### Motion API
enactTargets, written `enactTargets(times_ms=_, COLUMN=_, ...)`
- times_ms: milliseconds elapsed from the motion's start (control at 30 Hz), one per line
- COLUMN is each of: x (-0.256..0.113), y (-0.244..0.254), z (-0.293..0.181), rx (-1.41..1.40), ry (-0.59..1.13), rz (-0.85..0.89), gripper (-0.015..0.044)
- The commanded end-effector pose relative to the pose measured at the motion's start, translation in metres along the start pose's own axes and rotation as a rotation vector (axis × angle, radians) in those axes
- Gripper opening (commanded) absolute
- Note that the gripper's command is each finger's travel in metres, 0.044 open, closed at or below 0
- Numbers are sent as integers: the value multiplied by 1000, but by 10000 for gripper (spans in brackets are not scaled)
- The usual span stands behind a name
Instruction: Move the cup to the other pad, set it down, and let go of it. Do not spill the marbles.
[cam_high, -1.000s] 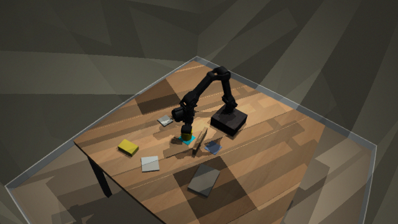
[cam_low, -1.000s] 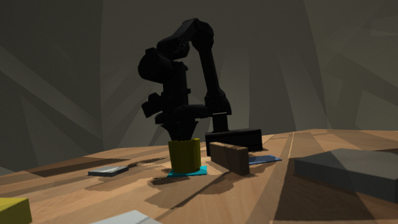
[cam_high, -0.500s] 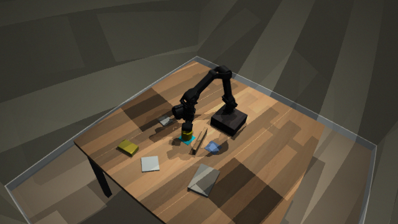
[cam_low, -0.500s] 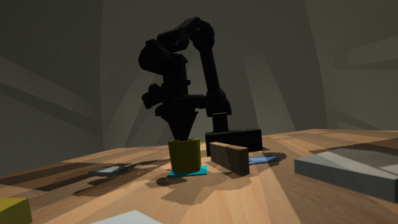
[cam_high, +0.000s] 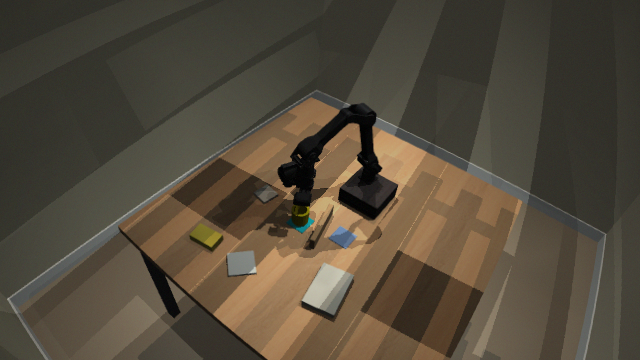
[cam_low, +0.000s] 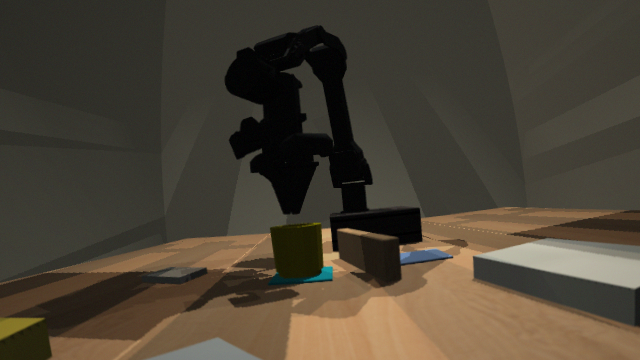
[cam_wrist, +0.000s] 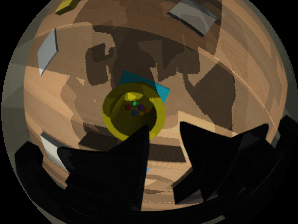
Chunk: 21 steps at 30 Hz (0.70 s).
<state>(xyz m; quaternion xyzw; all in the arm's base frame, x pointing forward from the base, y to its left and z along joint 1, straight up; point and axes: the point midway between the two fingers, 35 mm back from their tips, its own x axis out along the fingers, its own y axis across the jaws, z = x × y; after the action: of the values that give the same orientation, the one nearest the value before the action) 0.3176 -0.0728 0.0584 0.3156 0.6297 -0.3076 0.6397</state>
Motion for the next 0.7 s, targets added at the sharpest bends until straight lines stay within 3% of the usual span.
enactTargets(times_ms=0, x=-5, y=0, z=0, rx=-3, ry=-9, rz=5, gripper=147)
enactTargets(times_ms=367, x=-5, y=0, z=0, rx=0, ry=-1, rz=1, gripper=435)
enactTargets(times_ms=667, x=-44, y=-1, z=-1, rx=-2, ry=-6, rz=4, gripper=440)
